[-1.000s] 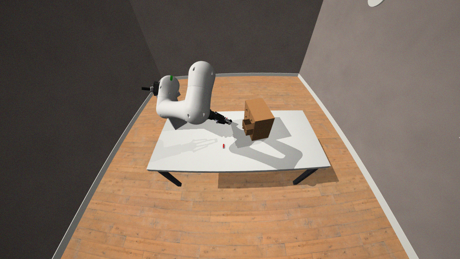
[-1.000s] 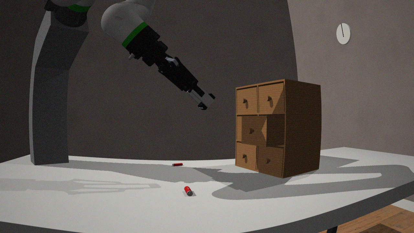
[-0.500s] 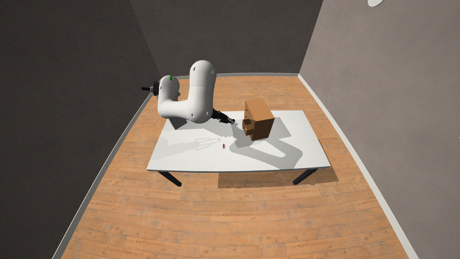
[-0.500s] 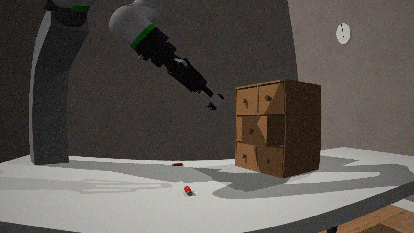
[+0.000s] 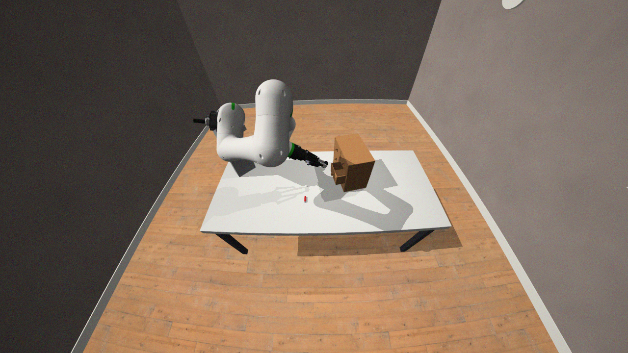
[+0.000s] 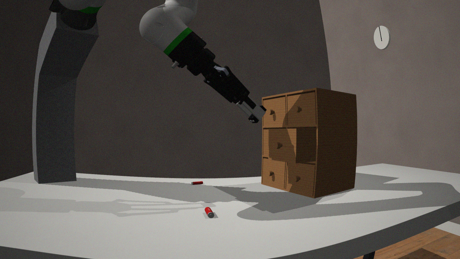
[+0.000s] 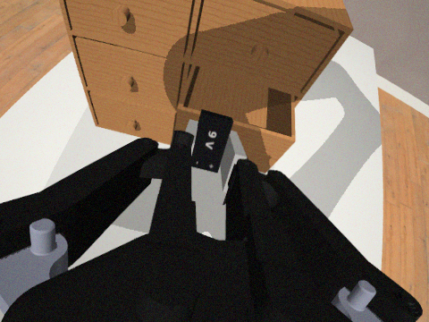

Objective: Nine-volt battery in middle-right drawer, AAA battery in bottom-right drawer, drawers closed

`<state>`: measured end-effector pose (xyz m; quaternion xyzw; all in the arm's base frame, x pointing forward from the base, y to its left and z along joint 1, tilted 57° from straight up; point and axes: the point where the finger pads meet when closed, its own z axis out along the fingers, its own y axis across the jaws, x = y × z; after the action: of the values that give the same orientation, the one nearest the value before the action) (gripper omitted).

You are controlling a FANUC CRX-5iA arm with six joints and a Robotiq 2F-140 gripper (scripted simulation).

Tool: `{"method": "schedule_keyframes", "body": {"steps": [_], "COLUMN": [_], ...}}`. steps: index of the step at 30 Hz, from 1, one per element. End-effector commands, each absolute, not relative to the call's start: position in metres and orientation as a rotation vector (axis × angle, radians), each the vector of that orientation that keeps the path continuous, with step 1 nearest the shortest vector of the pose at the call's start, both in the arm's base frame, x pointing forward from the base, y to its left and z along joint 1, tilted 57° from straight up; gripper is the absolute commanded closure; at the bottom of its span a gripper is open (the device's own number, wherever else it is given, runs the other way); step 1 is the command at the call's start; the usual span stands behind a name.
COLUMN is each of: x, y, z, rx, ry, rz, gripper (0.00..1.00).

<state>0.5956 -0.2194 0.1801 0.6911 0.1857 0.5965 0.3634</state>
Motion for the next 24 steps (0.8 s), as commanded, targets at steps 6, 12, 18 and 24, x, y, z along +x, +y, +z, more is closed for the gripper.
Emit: {"method": "schedule_keyframes", "body": {"steps": [6, 12, 18, 24], "x": [0.622, 0.642, 0.653, 0.667], "y": [-0.213, -0.208, -0.205, -0.202], "z": [0.192, 0.202, 0.207, 0.213], "rx": [1.779, 1.779, 1.779, 1.779], "ry": [0.478, 0.478, 0.478, 0.478], "rz": [1.534, 1.534, 1.534, 1.534], "gripper": [0.86, 0.86, 0.86, 0.86]}}
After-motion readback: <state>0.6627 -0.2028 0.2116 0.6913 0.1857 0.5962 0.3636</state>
